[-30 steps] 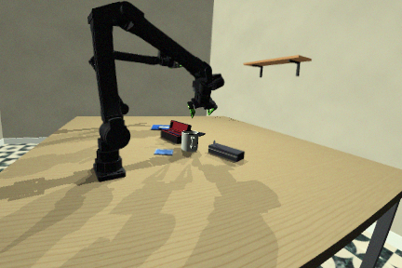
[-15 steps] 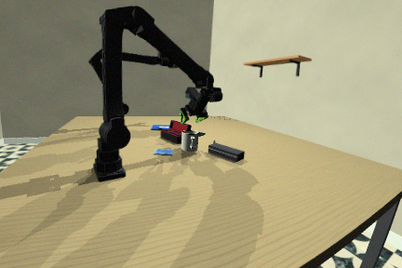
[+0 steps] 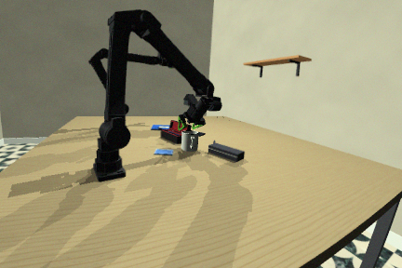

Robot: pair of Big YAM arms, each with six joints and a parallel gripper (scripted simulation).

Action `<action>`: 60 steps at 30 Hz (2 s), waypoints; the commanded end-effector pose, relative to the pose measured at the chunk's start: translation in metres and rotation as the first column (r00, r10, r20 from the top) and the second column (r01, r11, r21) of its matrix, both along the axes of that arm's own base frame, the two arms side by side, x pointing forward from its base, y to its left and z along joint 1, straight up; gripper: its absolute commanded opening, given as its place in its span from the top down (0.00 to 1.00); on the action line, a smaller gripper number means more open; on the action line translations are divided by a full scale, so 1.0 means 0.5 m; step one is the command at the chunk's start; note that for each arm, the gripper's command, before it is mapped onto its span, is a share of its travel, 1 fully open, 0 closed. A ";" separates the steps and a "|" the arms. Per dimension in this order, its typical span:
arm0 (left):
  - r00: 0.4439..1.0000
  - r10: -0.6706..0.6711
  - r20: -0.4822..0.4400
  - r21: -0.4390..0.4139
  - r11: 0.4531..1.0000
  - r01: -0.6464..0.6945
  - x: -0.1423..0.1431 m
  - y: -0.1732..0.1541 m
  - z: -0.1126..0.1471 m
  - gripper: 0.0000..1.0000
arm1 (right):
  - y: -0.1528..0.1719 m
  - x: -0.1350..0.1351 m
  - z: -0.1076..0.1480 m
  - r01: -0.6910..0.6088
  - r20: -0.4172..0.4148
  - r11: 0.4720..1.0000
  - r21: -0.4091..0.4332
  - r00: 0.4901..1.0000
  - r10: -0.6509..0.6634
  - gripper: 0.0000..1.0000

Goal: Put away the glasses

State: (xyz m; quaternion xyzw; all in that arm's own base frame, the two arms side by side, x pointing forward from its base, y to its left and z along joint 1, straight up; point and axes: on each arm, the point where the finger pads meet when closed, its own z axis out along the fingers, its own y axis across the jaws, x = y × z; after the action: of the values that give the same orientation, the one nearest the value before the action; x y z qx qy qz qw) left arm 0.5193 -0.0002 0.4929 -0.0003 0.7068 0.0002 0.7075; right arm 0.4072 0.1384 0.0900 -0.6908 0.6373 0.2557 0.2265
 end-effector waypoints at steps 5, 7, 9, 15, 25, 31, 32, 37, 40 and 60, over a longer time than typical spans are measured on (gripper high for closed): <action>1.000 -0.011 0.010 0.008 1.000 0.011 0.004 -0.010 0.008 0.00 | 0.002 0.023 -0.006 0.003 0.028 1.000 0.002 1.000 -0.004 0.04; 1.000 -0.011 0.010 0.008 1.000 0.011 0.004 -0.010 0.008 0.00 | 0.001 0.006 -0.032 0.006 -0.006 1.000 -0.003 1.000 -0.006 0.04; 1.000 -0.011 0.010 0.008 1.000 0.011 0.004 -0.010 0.008 0.00 | 0.002 0.030 -0.013 0.007 0.026 1.000 0.001 1.000 -0.007 0.04; 1.000 -0.011 0.010 0.008 1.000 0.011 0.004 -0.010 0.008 0.00 | 0.000 0.037 -0.011 -0.008 0.060 1.000 0.001 0.998 0.008 0.04; 1.000 -0.011 0.010 0.008 1.000 0.011 0.004 -0.010 0.008 0.00 | -0.003 0.009 -0.050 -0.008 0.019 1.000 -0.004 1.000 0.008 0.04; 1.000 -0.011 0.010 0.008 1.000 0.011 0.004 -0.010 0.008 0.00 | -0.006 0.011 -0.068 -0.008 0.024 1.000 -0.007 1.000 0.008 0.04; 1.000 -0.011 0.010 0.008 1.000 0.011 0.004 -0.010 0.008 0.00 | -0.007 0.011 -0.073 -0.010 0.025 1.000 -0.010 1.000 0.011 0.04; 1.000 -0.011 0.010 0.008 1.000 0.011 0.004 -0.010 0.008 0.00 | -0.009 0.011 -0.081 -0.013 0.027 1.000 -0.013 1.000 0.013 0.04; 1.000 -0.011 0.010 0.008 1.000 0.011 0.004 -0.010 0.008 0.00 | -0.011 0.009 -0.089 -0.016 0.026 1.000 -0.017 1.000 0.016 0.04; 1.000 -0.011 0.010 0.008 1.000 0.011 0.004 -0.010 0.008 0.00 | -0.021 0.004 -0.138 -0.034 0.023 0.999 -0.036 0.999 0.035 0.04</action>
State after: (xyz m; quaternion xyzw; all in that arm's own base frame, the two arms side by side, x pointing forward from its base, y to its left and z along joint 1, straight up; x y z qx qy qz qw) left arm 0.5193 -0.0002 0.4929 -0.0003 0.7068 0.0002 0.7075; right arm 0.4076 0.1399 0.0799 -0.6876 0.6380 0.2535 0.2363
